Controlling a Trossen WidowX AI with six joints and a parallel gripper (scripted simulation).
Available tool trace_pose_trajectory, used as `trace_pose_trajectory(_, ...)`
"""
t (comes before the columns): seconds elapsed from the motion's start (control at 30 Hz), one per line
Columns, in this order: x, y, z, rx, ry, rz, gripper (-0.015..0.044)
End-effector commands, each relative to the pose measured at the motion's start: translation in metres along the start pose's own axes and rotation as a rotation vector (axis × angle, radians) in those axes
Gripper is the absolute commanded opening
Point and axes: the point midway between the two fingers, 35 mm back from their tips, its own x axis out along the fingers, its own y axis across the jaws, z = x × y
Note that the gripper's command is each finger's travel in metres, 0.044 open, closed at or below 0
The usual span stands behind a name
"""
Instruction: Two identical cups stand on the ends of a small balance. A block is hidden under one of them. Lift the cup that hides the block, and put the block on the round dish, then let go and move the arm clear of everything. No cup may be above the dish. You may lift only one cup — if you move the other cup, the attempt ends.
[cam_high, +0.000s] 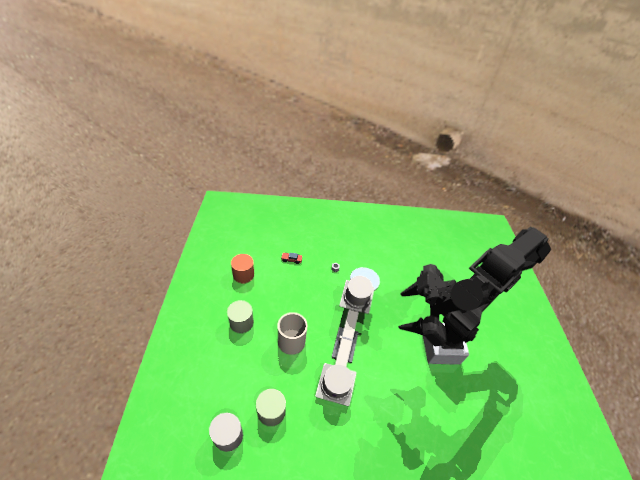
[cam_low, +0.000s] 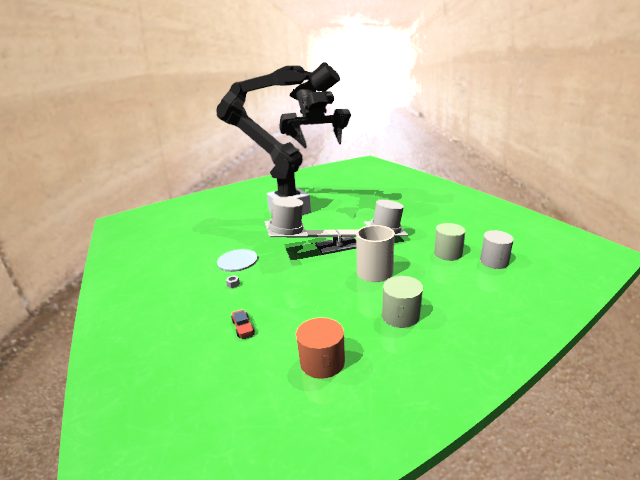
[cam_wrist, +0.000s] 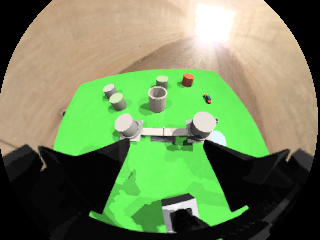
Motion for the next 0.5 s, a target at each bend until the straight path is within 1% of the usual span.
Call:
trace_pose_trajectory(0.0, 0.002, -0.004, 0.001, 0.043, 0.016, -0.022, 0.044)
trace_pose_trajectory(0.1, 0.002, -0.002, 0.002, 0.022, 0.024, -0.022, 0.044)
trace_pose_trajectory(0.47, 0.016, 0.026, 0.015, -0.312, 0.17, 0.003, 0.044)
